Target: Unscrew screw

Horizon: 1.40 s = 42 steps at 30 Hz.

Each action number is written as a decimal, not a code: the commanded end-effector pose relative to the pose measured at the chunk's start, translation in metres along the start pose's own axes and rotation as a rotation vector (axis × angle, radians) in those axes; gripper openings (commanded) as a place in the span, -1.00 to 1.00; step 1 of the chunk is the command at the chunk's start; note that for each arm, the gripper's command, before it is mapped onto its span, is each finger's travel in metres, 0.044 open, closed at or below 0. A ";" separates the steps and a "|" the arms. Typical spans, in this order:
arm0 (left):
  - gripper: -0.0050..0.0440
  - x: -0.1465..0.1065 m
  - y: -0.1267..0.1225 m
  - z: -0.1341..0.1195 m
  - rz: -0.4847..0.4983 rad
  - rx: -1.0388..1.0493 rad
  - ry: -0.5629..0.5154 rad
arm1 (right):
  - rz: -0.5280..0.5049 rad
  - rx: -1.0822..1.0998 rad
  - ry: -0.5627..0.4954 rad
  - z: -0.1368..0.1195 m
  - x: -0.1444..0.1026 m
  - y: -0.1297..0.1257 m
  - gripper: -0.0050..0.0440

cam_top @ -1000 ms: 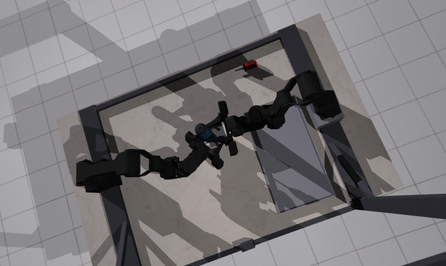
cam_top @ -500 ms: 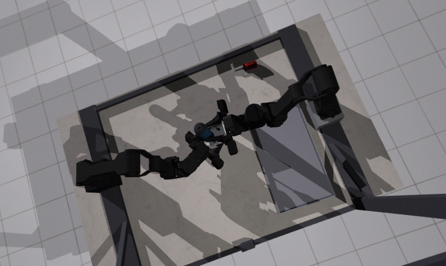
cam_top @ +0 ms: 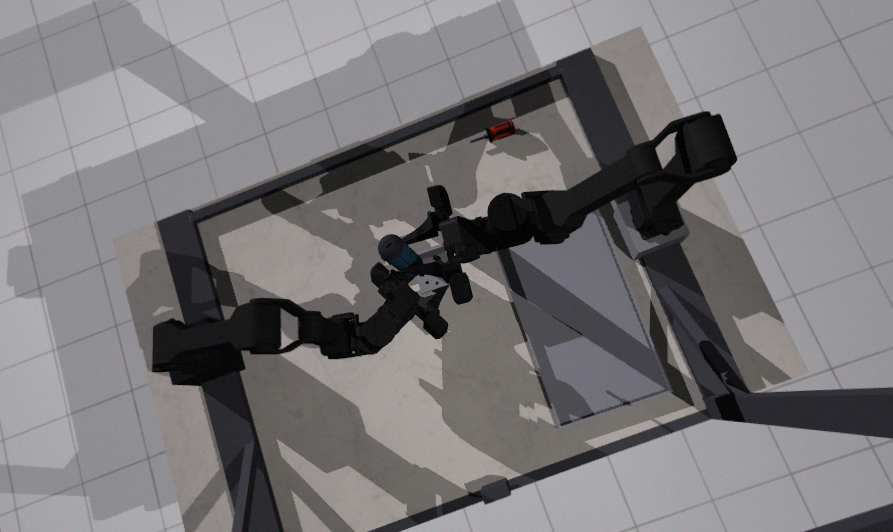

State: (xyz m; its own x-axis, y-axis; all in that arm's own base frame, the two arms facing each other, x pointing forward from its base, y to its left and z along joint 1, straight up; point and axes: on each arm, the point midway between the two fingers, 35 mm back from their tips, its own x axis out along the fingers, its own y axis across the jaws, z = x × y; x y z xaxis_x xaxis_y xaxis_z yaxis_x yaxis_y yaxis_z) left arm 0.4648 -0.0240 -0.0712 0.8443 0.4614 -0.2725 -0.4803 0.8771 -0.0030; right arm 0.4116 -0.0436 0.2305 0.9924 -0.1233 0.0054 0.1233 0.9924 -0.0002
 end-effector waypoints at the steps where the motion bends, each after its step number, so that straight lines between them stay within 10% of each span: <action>1: 0.20 0.000 -0.003 0.008 -0.004 -0.013 -0.014 | 0.000 -0.002 -0.068 0.030 0.002 0.000 -0.14; 13: 0.20 0.000 -0.003 0.008 -0.004 -0.013 -0.014 | 0.000 0.000 -0.061 0.027 0.001 0.000 -0.14; 21: 0.98 0.000 -0.003 0.008 -0.004 -0.013 -0.014 | 0.000 -0.002 -0.082 0.042 -0.002 0.000 -0.14; 42: 1.00 -0.049 -0.004 0.011 -0.006 -0.024 -0.019 | 0.001 -0.002 -0.084 0.067 -0.003 0.000 -0.14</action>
State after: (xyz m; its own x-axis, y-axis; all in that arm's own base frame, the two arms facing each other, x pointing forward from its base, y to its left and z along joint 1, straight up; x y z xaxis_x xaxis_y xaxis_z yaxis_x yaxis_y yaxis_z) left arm 0.4346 -0.0415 -0.0627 0.8453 0.4594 -0.2729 -0.4786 0.8780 -0.0044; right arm 0.4090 -0.0434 0.2651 0.9923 -0.1232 0.0107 0.1233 0.9924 0.0000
